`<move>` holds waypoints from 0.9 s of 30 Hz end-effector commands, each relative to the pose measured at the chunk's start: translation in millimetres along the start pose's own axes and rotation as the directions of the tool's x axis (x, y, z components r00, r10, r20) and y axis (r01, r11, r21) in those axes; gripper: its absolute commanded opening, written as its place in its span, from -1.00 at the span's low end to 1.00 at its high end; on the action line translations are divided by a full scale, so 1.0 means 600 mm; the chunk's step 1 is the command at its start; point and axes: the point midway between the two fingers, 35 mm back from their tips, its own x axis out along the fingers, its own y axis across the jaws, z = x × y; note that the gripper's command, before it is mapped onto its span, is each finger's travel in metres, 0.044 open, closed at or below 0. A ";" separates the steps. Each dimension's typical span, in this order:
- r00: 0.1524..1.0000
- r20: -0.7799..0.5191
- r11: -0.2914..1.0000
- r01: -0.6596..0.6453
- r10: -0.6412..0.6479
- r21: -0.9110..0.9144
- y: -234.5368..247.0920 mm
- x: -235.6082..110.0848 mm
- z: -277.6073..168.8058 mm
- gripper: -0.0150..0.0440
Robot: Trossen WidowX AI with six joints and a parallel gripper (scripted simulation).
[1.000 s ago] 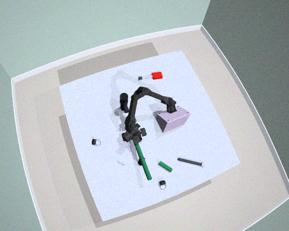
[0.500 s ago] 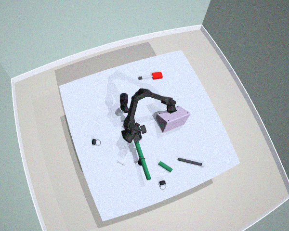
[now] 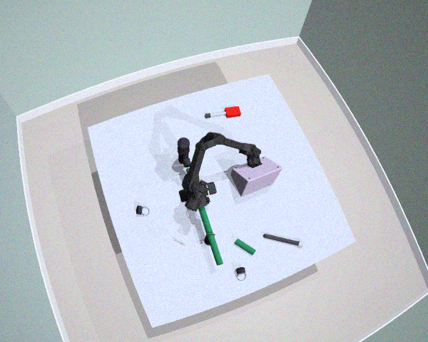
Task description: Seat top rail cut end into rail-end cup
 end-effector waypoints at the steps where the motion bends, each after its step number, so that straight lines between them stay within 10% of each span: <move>1: 1.000 0.003 1.000 0.000 0.000 0.000 0.000 0.001 0.001 -0.49; 27: 1.000 0.003 1.000 0.000 0.000 0.000 -0.004 -0.010 -0.002 -0.49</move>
